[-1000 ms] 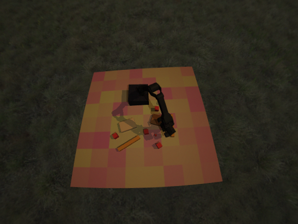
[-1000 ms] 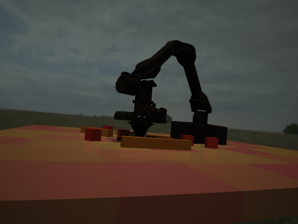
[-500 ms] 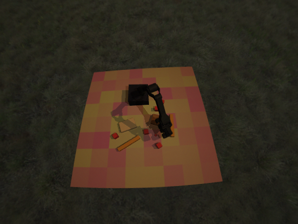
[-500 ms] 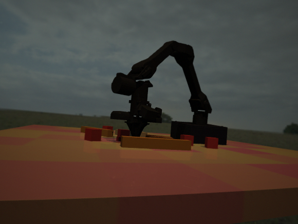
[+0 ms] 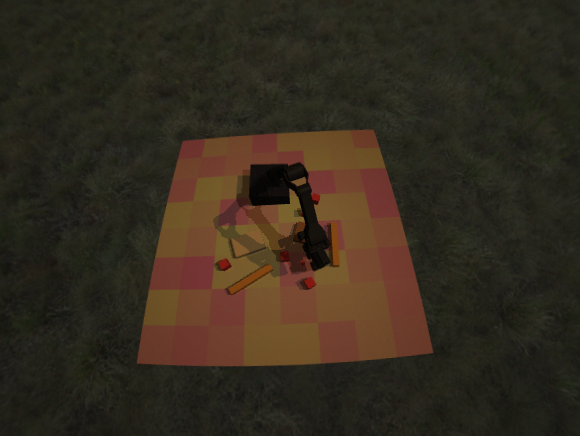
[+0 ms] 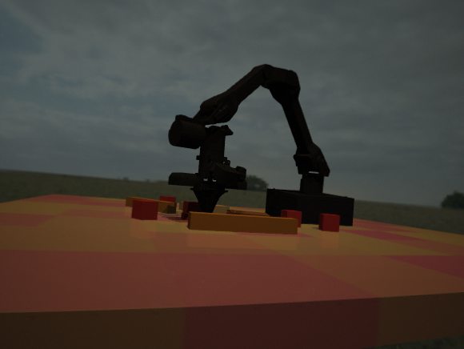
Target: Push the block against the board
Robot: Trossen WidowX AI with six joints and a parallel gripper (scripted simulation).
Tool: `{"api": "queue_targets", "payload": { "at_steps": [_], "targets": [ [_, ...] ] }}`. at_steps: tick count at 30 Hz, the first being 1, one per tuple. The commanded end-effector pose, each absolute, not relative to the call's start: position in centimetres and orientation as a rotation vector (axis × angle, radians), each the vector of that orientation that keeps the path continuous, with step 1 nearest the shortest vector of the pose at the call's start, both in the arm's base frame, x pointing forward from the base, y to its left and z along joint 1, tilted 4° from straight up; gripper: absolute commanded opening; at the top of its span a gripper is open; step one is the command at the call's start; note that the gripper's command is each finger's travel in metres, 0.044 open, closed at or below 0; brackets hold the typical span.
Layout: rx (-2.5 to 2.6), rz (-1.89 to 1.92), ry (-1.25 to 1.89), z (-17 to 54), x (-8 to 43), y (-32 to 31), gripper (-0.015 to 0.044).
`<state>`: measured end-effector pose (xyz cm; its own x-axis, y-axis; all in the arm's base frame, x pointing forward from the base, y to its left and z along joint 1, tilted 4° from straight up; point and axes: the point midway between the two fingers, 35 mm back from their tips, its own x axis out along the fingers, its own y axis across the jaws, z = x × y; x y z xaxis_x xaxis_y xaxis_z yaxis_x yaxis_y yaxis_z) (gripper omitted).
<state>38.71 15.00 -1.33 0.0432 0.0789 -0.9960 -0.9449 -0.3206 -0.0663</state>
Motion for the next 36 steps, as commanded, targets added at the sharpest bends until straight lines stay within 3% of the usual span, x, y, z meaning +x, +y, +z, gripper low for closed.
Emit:
{"api": "queue_targets", "payload": {
  "at_steps": [1, 10, 29, 36],
  "targets": [
    [-1.423, 1.428, 0.926, 2.6, 38.8, 15.0, 0.0000],
    [-1.408, 1.403, 0.930, 3.9, 38.5, 15.2, 0.0000],
    [-0.917, 0.991, 1.251, 3.7, 27.3, 21.6, 0.0000],
    [-0.900, 0.976, 1.260, 3.4, 26.9, 21.8, 0.0000]
  ]
}}
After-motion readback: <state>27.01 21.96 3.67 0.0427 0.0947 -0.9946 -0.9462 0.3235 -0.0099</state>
